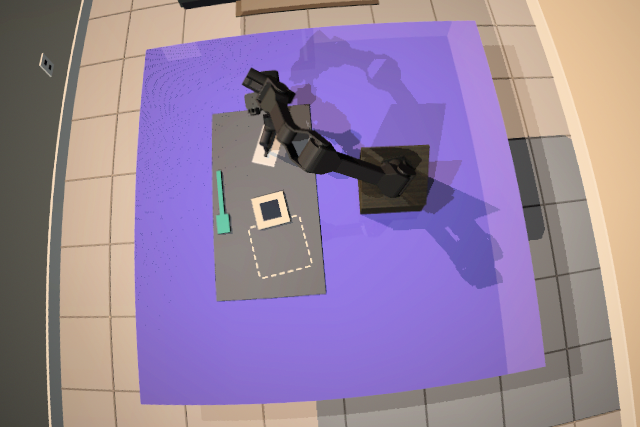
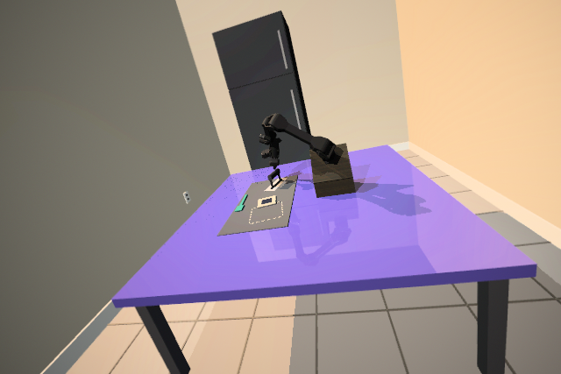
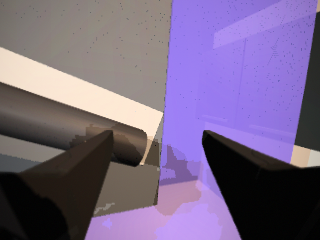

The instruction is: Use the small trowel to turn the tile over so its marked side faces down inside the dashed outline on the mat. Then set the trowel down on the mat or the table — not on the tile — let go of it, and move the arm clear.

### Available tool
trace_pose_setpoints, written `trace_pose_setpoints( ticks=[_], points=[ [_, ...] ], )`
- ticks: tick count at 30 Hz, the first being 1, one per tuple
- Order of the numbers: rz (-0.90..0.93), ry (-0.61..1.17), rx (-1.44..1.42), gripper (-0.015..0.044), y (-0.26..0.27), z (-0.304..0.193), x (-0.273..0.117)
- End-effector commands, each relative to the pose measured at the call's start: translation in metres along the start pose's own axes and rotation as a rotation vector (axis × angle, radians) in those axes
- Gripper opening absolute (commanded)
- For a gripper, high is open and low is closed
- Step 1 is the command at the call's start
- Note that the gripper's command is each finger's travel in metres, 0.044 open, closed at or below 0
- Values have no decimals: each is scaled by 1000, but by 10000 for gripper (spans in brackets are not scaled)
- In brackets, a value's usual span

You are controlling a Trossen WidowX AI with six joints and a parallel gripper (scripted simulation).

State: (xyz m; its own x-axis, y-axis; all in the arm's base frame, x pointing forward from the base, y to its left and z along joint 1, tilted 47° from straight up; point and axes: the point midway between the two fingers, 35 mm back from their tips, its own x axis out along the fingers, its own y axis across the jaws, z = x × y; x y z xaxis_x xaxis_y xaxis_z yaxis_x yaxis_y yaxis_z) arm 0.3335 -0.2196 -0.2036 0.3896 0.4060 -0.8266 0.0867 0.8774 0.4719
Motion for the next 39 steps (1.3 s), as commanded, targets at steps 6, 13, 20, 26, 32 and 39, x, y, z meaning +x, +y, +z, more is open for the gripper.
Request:
trace_pose_setpoints(
  ticks=[6,13,20,26,32,39],
  points=[
    [-31,-86,258,300,2,0,4],
    [-35,-148,487,300,6,-5,10],
    [-24,-212,718,300,11,-9,12],
    [-1,-266,915,300,16,-13,12],
    [36,-319,1111,300,23,-17,11],
    [99,-376,1336,300,33,-21,8]
  ],
)
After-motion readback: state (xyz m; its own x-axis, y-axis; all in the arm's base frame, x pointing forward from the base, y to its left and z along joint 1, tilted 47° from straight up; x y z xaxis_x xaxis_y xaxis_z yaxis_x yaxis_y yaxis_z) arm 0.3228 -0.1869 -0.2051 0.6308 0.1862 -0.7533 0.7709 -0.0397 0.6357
